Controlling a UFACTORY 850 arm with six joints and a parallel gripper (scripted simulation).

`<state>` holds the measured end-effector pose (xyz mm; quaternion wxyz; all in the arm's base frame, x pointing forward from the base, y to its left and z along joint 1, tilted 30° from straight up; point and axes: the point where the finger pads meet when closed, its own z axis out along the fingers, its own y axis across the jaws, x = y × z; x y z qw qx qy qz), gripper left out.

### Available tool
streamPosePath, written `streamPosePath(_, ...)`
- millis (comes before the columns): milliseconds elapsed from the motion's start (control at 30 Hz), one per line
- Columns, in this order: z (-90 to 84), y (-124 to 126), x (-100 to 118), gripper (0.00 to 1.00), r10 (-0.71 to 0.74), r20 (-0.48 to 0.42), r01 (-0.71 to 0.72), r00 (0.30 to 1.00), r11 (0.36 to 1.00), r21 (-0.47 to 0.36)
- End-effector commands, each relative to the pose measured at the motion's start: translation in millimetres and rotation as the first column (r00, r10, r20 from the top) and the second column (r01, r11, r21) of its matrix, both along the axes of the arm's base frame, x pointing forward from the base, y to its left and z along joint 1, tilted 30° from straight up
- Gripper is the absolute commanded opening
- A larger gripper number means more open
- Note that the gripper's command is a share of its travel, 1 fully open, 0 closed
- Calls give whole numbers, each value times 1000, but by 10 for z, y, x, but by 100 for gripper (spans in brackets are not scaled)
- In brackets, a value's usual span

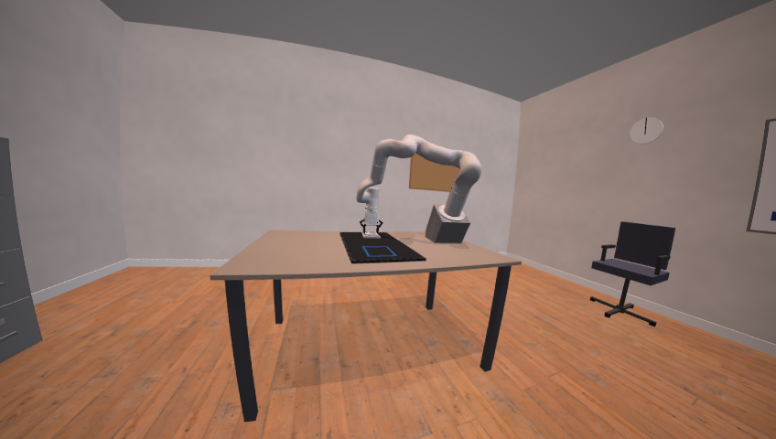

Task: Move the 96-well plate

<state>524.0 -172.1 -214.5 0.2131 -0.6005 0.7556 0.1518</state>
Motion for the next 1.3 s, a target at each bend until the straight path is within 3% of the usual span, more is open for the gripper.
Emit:
streamPosePath(0, 0, -5, 9, 100, -1, 2, 1, 1000, 1000, -1)
streamPosePath(433, 0, -6, 9, 100, -1, 2, 1, 1000, 1000, -1)
streamPosePath(467, 5, -8, 8, 0, -1, 2, 1, 1000, 1000, -1)
streamPosePath(1267, 5, -8, 8, 0, -1, 2, 1, 1000, 1000, -1)
